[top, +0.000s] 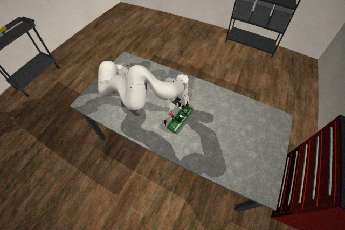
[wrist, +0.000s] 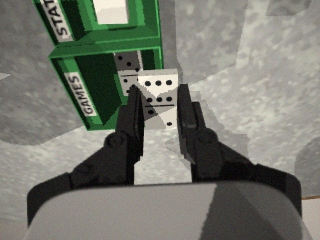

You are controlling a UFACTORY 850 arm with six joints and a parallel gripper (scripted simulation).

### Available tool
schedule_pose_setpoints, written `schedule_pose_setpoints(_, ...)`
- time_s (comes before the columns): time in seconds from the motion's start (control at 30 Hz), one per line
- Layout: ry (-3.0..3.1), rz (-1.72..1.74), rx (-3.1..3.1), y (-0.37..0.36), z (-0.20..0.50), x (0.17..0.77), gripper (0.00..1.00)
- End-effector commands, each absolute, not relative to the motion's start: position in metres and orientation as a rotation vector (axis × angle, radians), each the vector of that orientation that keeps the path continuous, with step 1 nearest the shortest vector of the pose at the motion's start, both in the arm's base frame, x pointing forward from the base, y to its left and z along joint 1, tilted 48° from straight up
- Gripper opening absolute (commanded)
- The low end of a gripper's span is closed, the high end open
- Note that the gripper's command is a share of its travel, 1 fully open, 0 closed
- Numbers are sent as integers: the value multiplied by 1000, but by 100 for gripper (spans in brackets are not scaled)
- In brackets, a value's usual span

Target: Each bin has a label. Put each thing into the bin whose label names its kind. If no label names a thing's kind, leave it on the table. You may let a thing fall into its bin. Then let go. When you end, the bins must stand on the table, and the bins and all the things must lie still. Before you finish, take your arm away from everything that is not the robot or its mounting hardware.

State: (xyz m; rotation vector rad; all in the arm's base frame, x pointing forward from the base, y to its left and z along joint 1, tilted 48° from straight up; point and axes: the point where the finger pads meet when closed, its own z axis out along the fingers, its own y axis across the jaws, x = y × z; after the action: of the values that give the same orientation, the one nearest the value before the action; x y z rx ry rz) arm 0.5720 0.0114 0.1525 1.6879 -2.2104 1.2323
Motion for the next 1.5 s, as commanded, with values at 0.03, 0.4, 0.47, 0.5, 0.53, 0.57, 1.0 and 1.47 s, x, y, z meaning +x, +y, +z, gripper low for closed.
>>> schedule_pose_setpoints(0.03,-2160,1195,1710,17,159,596,0)
schedule_pose_setpoints(0.4,-2160,1195,1710,19,162,607,0)
schedule_pose_setpoints(0.47,-2160,1195,1710,19,162,607,0)
schedule_pose_setpoints(0.5,-2160,1195,1710,19,162,607,0)
schedule_pose_setpoints(0.53,-2160,1195,1710,19,162,606,0)
schedule_pose_setpoints(0.57,-2160,1195,1710,19,162,606,0)
schedule_pose_setpoints(1.0,-2160,1195,1710,6,148,612,0)
schedule_pose_setpoints(1.47,-2160,1195,1710,-10,132,621,0)
